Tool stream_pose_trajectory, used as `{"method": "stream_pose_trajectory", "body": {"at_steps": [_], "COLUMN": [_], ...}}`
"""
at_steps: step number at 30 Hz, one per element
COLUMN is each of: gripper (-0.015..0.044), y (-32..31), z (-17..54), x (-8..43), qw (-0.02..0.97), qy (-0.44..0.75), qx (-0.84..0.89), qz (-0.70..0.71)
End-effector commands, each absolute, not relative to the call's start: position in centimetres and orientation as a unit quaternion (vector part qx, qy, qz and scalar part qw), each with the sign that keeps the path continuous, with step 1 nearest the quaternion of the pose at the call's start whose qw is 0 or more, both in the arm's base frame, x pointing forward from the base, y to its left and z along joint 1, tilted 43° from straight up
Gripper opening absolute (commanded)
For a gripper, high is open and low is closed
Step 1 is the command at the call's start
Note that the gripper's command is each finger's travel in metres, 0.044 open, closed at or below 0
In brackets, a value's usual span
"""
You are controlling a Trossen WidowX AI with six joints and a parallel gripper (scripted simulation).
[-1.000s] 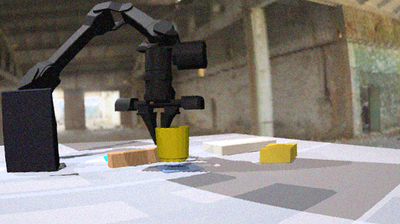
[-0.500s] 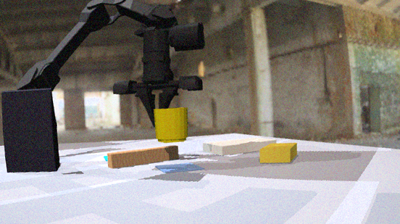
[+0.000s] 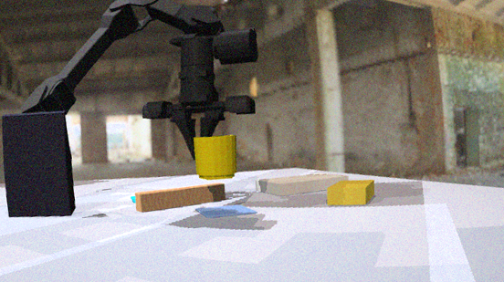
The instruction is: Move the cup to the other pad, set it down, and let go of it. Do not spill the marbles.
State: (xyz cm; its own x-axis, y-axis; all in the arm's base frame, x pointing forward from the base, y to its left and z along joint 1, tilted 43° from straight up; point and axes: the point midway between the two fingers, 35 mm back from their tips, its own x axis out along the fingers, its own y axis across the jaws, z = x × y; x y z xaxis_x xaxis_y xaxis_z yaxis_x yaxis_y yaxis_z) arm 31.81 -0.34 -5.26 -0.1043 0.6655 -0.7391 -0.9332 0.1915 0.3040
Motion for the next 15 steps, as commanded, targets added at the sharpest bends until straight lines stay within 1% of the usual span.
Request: {"method": "stream_pose_trajectory", "body": {"at_steps": [1,15], "gripper": [0.0000,0.0000], "y": [-0.3,1.1], "z": [-5.2,-3.9], "x": [31.8,30.4], "qw": [0.650,0.650], "qy": [0.417,0.417], "qx": [-0.161,-0.163], "qz": [0.615,0.614]}}
